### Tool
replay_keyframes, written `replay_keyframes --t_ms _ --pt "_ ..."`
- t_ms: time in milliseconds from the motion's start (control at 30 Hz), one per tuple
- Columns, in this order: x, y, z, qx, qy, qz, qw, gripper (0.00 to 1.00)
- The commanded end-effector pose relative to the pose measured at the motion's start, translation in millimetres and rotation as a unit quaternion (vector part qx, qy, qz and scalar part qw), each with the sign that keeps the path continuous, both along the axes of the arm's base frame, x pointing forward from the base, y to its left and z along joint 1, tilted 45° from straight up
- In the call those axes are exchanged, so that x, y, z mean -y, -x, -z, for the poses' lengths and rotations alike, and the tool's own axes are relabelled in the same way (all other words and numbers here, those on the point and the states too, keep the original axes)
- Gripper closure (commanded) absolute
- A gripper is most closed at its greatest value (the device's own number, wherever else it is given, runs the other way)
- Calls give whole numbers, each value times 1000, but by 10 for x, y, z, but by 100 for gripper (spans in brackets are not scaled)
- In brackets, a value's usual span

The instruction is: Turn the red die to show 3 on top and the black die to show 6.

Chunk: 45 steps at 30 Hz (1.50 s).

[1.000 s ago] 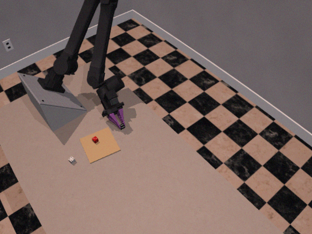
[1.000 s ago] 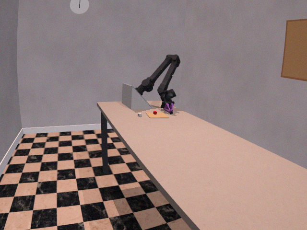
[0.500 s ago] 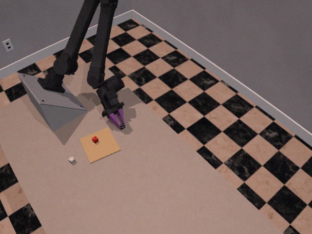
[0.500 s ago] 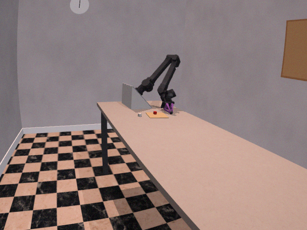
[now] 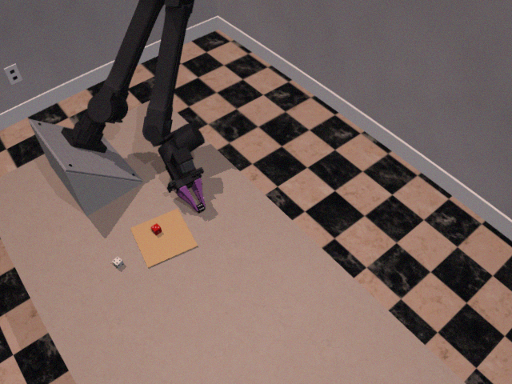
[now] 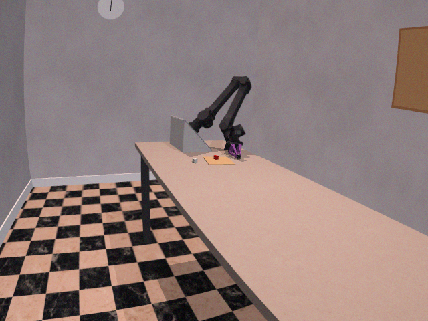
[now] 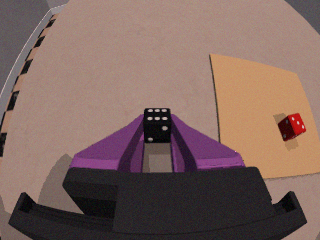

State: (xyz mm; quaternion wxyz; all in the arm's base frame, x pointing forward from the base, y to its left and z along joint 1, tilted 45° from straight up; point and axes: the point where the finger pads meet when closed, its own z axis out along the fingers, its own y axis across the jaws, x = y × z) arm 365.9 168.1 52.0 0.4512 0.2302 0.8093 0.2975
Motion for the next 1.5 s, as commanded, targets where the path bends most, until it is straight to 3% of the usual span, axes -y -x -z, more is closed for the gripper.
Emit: replay_keyframes --t_ms 0,1133,1467 --pt "-37 -52 -52 10 -12 4 1000 85" --pt "-38 -51 -51 10 -12 4 1000 85" --pt "-38 -51 -50 10 -12 4 1000 73"
